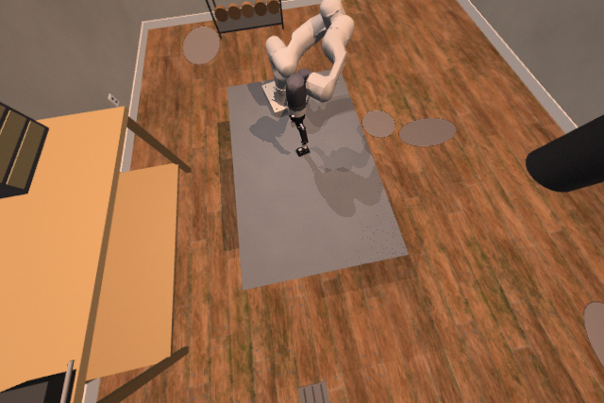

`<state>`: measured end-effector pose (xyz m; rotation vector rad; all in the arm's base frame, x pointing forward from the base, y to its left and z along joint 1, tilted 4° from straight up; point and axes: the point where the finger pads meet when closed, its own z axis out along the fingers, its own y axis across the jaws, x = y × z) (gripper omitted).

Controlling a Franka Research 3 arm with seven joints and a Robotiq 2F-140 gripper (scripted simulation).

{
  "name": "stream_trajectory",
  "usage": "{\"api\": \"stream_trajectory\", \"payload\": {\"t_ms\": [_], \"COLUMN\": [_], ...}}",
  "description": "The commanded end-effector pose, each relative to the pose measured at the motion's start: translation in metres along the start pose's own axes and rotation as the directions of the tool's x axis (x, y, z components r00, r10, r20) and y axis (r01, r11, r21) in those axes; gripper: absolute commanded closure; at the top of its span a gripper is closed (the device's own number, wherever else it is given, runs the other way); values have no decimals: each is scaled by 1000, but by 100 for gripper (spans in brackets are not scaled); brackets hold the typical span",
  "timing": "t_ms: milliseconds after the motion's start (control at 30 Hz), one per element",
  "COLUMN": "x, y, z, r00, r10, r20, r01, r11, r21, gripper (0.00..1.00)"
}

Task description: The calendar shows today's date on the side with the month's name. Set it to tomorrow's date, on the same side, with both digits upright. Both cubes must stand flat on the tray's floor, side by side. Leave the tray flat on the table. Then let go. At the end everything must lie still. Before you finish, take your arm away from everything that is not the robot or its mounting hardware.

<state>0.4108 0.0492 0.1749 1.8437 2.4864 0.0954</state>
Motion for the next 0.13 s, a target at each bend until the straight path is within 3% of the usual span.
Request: {"api": "stream_trajectory", "payload": {"t_ms": [0, 100], "x": [1, 1], "y": [0, 0], "z": [-1, -1], "r00": [1000, 1000], "r10": [1, 1], "r20": [0, 0], "r01": [-1, -1], "r11": [1000, 1000], "r21": [1, 1], "gripper": [0, 0]}}
